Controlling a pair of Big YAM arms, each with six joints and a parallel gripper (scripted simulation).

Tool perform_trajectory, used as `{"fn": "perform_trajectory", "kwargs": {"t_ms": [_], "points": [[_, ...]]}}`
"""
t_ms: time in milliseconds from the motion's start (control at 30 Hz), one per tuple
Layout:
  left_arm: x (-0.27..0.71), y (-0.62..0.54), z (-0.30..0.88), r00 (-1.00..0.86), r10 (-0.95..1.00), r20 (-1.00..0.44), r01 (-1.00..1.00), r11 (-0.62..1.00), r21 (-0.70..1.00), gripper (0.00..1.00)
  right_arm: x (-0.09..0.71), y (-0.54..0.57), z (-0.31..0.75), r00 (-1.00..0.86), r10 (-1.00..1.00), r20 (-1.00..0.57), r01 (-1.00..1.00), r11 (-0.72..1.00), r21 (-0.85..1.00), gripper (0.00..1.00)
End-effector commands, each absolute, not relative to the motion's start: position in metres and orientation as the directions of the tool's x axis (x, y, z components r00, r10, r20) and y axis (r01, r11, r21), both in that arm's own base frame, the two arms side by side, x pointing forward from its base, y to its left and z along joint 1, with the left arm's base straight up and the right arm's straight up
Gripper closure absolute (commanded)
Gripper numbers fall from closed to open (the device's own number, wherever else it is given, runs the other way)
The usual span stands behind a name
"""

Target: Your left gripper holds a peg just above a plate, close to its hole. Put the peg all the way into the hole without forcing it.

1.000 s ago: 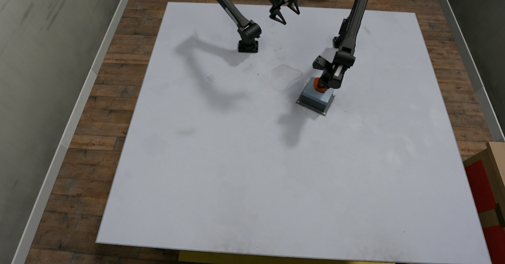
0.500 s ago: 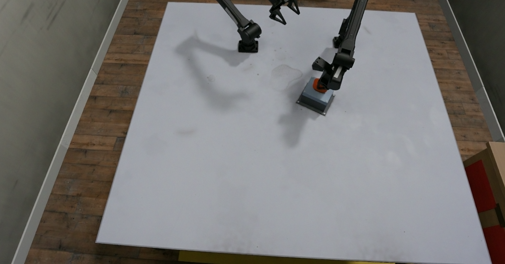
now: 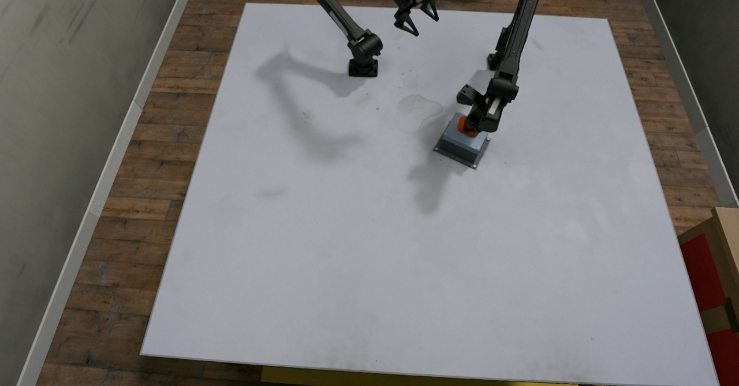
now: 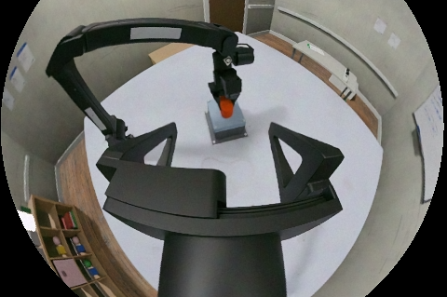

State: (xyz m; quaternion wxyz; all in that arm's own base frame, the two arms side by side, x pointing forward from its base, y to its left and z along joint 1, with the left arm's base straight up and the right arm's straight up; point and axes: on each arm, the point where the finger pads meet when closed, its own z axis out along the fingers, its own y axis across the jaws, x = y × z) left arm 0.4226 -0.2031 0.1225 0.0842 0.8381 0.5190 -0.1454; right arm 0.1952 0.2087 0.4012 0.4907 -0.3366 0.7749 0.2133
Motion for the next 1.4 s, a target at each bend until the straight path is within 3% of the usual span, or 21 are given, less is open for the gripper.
{"fn": "perform_trajectory", "kwargs": {"t_ms": [0,300,400,433,800,900,1367], "points": [[0.44,-0.21,0.138,0.442,0.837,-0.322,0.891,-0.452,0.05,0.6,0.197,0.21,0.418,-0.279,-0.288,-0.916,-0.726,0.687,0.005,0.0],[0.442,-0.207,0.148,0.442,0.837,-0.323,0.89,-0.453,0.044,0.6,0.197,0.21,0.418,-0.279,-0.288,-0.916,-0.726,0.687,0.005,0.0],[0.442,-0.205,0.151,0.442,0.837,-0.322,0.891,-0.452,0.049,0.32,0.197,0.21,0.418,-0.279,-0.288,-0.916,-0.726,0.687,0.005,0.0],[0.443,-0.202,0.163,0.448,0.836,-0.317,0.891,-0.449,0.075,0.31,0.197,0.21,0.418,-0.279,-0.288,-0.916,-0.726,0.687,0.005,0.0],[0.444,-0.193,0.199,0.461,0.831,-0.311,0.887,-0.447,0.12,0.31,0.197,0.21,0.418,-0.279,-0.288,-0.916,-0.726,0.687,0.005,0.0],[0.446,-0.191,0.2,0.455,0.833,-0.314,0.889,-0.447,0.102,0.0,0.197,0.21,0.418,-0.279,-0.288,-0.916,-0.726,0.687,0.005,0.0],[0.457,-0.173,0.237,0.444,0.839,-0.315,0.892,-0.448,0.062,0.0,0.197,0.21,0.418,-0.279,-0.288,-0.916,-0.726,0.687,0.005,0.0]]}}
